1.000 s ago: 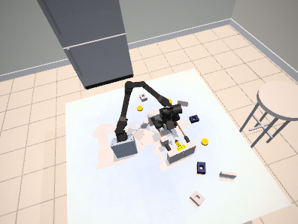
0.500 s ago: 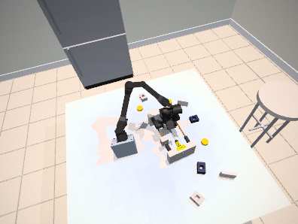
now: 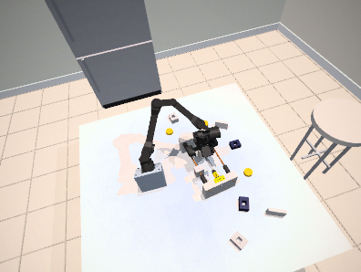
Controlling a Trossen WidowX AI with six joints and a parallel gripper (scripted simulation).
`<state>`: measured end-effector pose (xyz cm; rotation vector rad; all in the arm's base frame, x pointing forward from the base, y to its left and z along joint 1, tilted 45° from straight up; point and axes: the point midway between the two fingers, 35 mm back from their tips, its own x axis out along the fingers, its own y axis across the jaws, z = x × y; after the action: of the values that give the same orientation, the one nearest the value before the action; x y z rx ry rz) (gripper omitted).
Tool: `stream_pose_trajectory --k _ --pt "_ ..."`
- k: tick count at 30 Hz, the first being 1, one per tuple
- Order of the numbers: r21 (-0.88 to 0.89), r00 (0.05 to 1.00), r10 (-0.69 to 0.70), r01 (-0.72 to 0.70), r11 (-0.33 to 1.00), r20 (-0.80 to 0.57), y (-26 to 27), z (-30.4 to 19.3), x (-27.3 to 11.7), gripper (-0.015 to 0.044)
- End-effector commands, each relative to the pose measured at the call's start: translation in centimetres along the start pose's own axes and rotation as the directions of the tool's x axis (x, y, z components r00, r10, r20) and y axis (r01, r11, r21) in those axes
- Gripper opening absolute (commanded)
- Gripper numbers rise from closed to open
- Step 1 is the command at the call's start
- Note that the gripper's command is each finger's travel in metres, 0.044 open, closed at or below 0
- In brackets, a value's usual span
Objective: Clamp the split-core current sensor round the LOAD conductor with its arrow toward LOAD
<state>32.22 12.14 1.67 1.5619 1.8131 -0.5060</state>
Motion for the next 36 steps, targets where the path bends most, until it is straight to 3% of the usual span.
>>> stream_pose_trajectory --k 1,6,12,36 --pt "-0.001 1.0 0.0 0.0 1.0 0.0 0.0 0.0 0.0 0.044" --pt "-0.002 1.0 -0.002 0.002 1.0 0.003 0.2 0.1 -1.1 0.044" --pt "-0.01 1.0 -0.02 0.02 1.0 0.004 0.3 0.0 -10.1 0.044" --pt "-0.01 1.0 -0.02 0.02 1.0 0.003 0.3 0.0 -10.4 0.044"
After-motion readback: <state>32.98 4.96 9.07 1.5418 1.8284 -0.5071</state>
